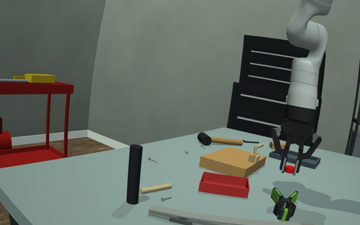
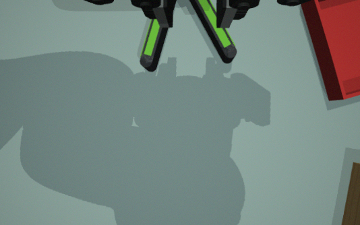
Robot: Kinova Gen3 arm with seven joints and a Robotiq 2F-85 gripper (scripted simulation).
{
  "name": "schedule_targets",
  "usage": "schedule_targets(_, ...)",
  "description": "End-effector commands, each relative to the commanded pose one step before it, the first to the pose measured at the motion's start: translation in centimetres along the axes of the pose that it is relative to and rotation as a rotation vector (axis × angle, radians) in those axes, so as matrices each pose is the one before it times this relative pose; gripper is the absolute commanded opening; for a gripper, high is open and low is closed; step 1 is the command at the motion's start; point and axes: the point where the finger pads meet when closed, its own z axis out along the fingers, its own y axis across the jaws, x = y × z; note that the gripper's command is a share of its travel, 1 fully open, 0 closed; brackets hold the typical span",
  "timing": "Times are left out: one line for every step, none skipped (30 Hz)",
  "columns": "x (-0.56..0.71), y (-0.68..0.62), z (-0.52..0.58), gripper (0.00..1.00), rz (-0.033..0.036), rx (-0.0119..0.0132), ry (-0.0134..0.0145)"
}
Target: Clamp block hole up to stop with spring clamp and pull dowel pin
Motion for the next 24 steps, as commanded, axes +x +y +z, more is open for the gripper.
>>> schedule_targets(0.061, 0.035, -0.305, 0.34, -0.02879, 0.01910, 0.00841)
schedule_targets(-0.109, 0.090, -0.004, 0.34, -0.01131, 0.00057, -0.00020)
schedule_targets(-0.101, 0.082, -0.004, 0.34, -0.01046, 0.00053, -0.00019)
schedule_targets(-0.094, 0.075, -0.004, 0.34, -0.00962, 0.00049, -0.00017)
schedule_targets(-0.086, 0.068, -0.003, 0.34, -0.00879, 0.00045, -0.00016)
schedule_targets(-0.079, 0.061, -0.003, 0.34, -0.00798, 0.00041, -0.00014)
schedule_targets(-0.071, 0.055, -0.003, 0.34, -0.00719, 0.00037, -0.00013)
schedule_targets(-0.057, 0.015, -0.008, 0.34, -0.00643, 0.00088, -0.00001)
schedule_targets(-0.044, -0.021, -0.013, 0.34, -0.00569, 0.00134, 0.00010)
schedule_targets(-0.040, -0.011, -0.010, 0.34, -0.00498, 0.00105, 0.00007)
schedule_targets(-0.037, 0.001, -0.007, 0.34, -0.00429, 0.00073, 0.00002)
schedule_targets(-0.032, 0.005, -0.005, 0.34, -0.00365, 0.00056, 0.00001)
schedule_targets(-0.026, 0.001, -0.005, 0.34, -0.00305, 0.00051, 0.00002)
schedule_targets(-0.020, -0.004, -0.005, 0.34, -0.00249, 0.00050, 0.00003)
schedule_targets(0.000, 0.000, 0.000, 0.34, 0.00000, 0.00000, 0.00000)
schedule_targets(0.000, 0.000, 0.000, 0.34, 0.00000, 0.00000, 0.00000)
schedule_targets(0.003, -0.093, -0.018, 0.34, -0.00199, 0.00186, 0.00034)
schedule_targets(-0.020, 0.032, 0.003, 0.34, -0.00150, -0.00027, -0.00011)
schedule_targets(-0.016, 0.028, 0.003, 0.34, -0.00110, -0.00028, -0.00009)
schedule_targets(-0.008, 0.006, 0.000, 0.34, -0.00075, 0.00003, -0.00002)
schedule_targets(-0.002, -0.010, -0.002, 0.34, -0.00047, 0.00025, 0.00004)
schedule_targets(0.001, -0.014, -0.003, 0.34, -0.00025, 0.00027, 0.00005)
schedule_targets(0.001, -0.010, -0.002, 0.34, -0.00009, 0.00018, 0.00004)
schedule_targets(0.001, -0.004, -0.001, 0.34, -0.00001, 0.00007, 0.00002)
